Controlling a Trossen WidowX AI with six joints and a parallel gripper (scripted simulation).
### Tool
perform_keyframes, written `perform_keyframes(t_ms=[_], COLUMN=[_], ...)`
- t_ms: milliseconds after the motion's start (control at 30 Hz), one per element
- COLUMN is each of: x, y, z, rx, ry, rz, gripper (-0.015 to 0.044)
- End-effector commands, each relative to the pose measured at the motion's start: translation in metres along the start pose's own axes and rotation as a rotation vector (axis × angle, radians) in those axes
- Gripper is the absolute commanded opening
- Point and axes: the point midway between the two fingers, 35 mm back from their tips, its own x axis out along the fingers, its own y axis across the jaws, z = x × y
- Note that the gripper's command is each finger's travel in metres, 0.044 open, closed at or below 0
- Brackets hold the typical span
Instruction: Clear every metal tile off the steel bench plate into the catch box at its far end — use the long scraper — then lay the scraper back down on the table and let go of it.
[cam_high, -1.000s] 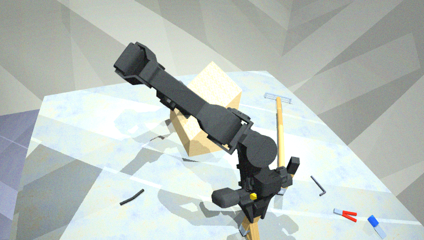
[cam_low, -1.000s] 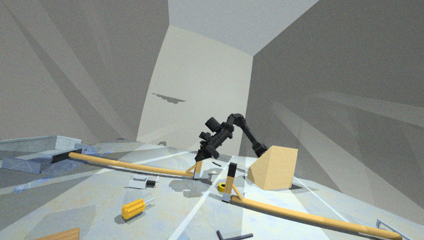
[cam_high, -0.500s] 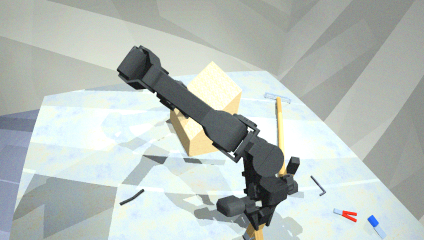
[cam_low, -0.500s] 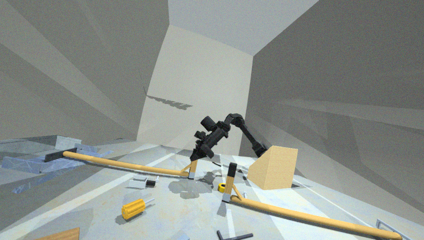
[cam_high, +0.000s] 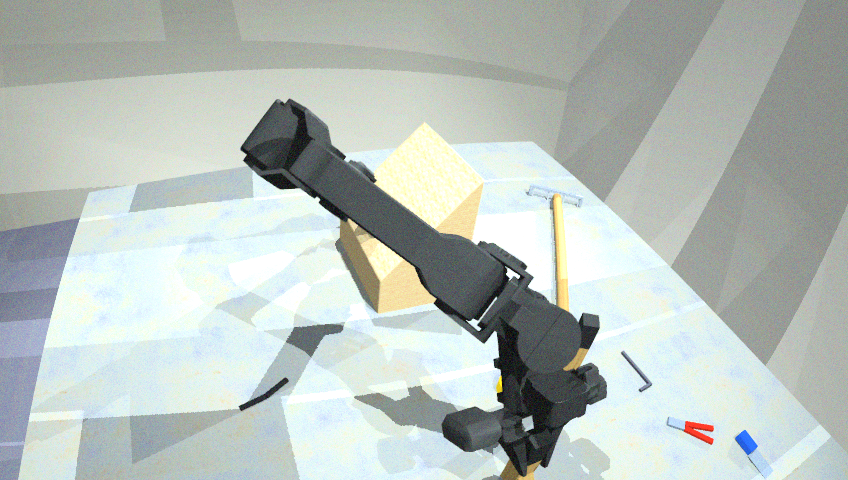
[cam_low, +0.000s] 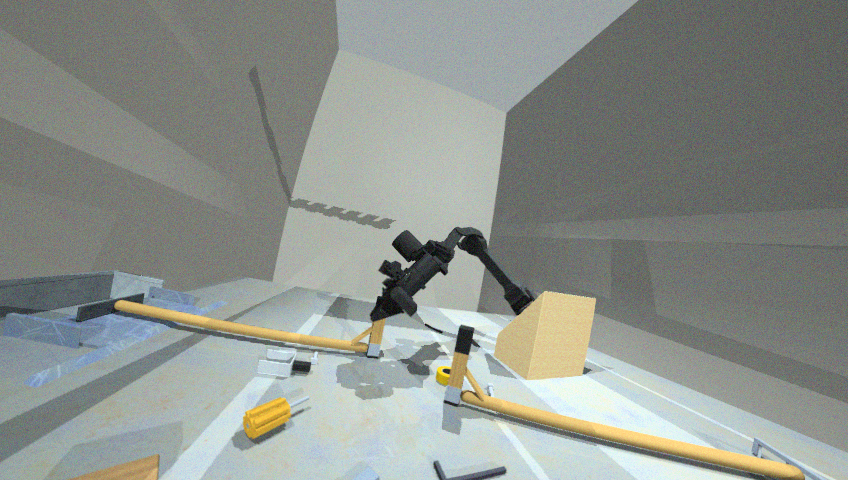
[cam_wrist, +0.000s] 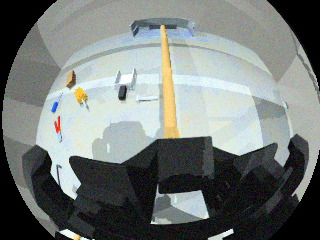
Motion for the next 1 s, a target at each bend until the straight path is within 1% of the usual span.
perform_keyframes(t_ms=[0,667,700,967], x=[0.003,0.022,0.019,0.019], y=[-0.001,-0.002,0.000,0.000], z=[0.010,0.033,0.025,0.025], rx=[0.004,0.004,-0.001,-0.001], ry=[-0.012,-0.014,-0.004,-0.005], rz=[0.001,0.000,0.000,0.000], gripper=[0.0000,0.0000,0.0000,0.0000])
